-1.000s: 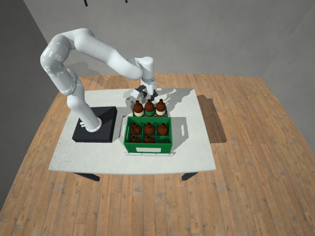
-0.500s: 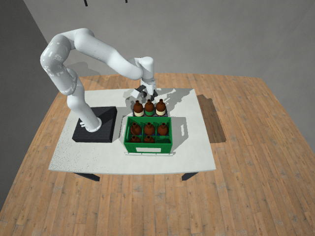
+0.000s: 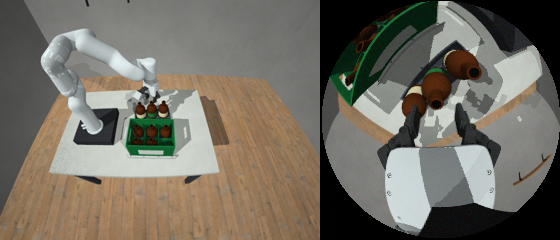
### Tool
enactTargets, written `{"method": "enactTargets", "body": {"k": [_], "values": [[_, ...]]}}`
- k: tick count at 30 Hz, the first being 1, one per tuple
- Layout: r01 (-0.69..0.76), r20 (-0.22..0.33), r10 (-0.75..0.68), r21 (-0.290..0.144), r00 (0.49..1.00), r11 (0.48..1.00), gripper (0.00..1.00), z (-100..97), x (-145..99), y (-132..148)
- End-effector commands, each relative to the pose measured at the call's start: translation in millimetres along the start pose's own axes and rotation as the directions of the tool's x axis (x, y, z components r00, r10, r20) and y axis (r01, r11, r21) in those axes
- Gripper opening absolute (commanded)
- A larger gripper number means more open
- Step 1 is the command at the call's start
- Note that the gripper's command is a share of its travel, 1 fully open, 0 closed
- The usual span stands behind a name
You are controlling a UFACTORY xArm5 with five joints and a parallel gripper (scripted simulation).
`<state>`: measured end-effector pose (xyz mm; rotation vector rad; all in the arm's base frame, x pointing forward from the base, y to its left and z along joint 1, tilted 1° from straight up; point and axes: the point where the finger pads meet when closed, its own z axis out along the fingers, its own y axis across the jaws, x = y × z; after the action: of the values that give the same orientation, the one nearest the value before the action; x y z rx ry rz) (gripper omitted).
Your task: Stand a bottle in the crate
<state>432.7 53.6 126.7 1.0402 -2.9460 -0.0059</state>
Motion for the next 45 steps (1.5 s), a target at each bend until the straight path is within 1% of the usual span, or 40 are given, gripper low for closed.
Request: {"method": "enactTargets", "body": {"k": [1, 23, 36, 45], "values": [[0.000, 0.003, 0.000, 0.002, 1.000, 1.000, 0.65, -1.4, -1, -1], [0.000, 0.003, 0.000, 0.002, 1.000, 1.000, 0.65, 0.9, -1, -1], [0.000, 0.003, 0.000, 0.002, 1.000, 1.000, 0.65, 10.3, -1, -1], [0.000, 0.003, 0.000, 0.002, 1.000, 1.000, 0.65, 21.4, -1, -1]]}}
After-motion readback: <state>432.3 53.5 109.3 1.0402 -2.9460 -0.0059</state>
